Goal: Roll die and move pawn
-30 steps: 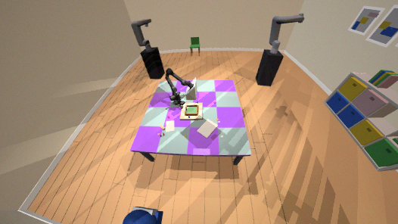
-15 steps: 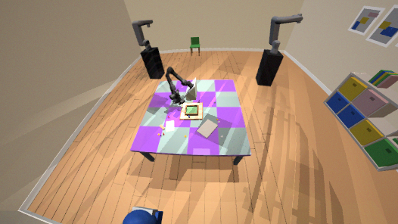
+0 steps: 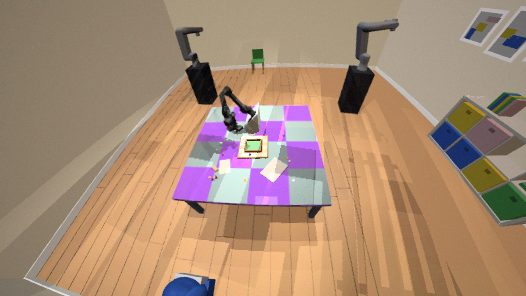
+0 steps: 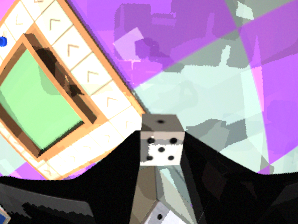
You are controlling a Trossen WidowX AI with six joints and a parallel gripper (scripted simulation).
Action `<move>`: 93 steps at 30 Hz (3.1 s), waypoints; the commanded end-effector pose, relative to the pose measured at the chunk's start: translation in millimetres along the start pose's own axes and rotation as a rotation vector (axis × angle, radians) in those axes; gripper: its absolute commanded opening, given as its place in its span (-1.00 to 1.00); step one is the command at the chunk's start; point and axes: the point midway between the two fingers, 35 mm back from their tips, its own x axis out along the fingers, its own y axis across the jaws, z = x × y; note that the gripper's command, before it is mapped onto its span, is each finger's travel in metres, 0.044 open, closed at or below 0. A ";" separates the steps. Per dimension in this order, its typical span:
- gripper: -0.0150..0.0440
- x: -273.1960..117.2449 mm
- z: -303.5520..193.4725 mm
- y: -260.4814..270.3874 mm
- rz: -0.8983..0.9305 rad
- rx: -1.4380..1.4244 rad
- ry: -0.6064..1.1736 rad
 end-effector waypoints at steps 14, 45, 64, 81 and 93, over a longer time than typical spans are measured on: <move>-0.49 -8.5 7.2 24.0 0.004 -0.307 -0.009; -0.49 7.9 6.7 109.8 0.017 -1.214 -0.006; -0.49 21.4 -9.6 168.3 -0.001 -1.866 -0.009; -0.49 31.4 -23.8 192.4 0.048 -2.161 -0.009; -0.49 43.1 -34.8 191.1 0.517 -2.139 -0.139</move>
